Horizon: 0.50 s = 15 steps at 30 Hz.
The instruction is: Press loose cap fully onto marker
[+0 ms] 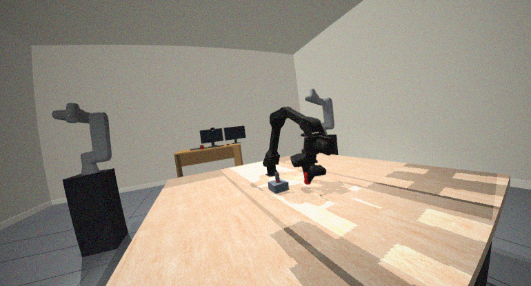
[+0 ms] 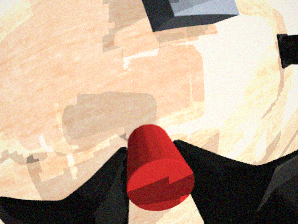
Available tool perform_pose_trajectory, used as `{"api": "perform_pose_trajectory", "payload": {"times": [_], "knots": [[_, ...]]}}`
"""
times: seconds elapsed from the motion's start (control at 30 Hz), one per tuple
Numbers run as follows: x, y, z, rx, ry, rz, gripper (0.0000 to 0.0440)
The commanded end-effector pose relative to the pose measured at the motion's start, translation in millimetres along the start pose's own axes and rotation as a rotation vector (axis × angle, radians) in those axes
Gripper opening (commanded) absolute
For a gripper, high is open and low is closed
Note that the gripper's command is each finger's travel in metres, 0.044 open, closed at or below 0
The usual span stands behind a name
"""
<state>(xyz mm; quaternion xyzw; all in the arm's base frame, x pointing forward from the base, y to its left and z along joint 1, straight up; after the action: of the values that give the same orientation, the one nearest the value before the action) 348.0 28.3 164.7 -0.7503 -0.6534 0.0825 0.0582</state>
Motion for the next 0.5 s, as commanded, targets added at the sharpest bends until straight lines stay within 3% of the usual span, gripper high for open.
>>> {"api": "perform_pose_trajectory", "payload": {"times": [0.0,0.47], "knots": [[-3.7,-6.6,-15.7,-0.035,0.001,-0.006,0.0113],[-38.1,-35.6,-59.5,-0.071,0.029,0.016,0.0098]]}}
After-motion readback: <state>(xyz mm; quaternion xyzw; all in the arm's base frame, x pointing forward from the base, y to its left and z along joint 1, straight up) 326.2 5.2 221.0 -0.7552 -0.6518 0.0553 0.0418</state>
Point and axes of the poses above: the point midway between the two fingers, 35 mm back from their tips, its own z axis out along the fingers, its own y axis across the jaws, x = y × z, the point moved 9 cm from there along -z, back along the fingers, and after that the axes turned 4 degrees about -z, right-handed, at the moved point
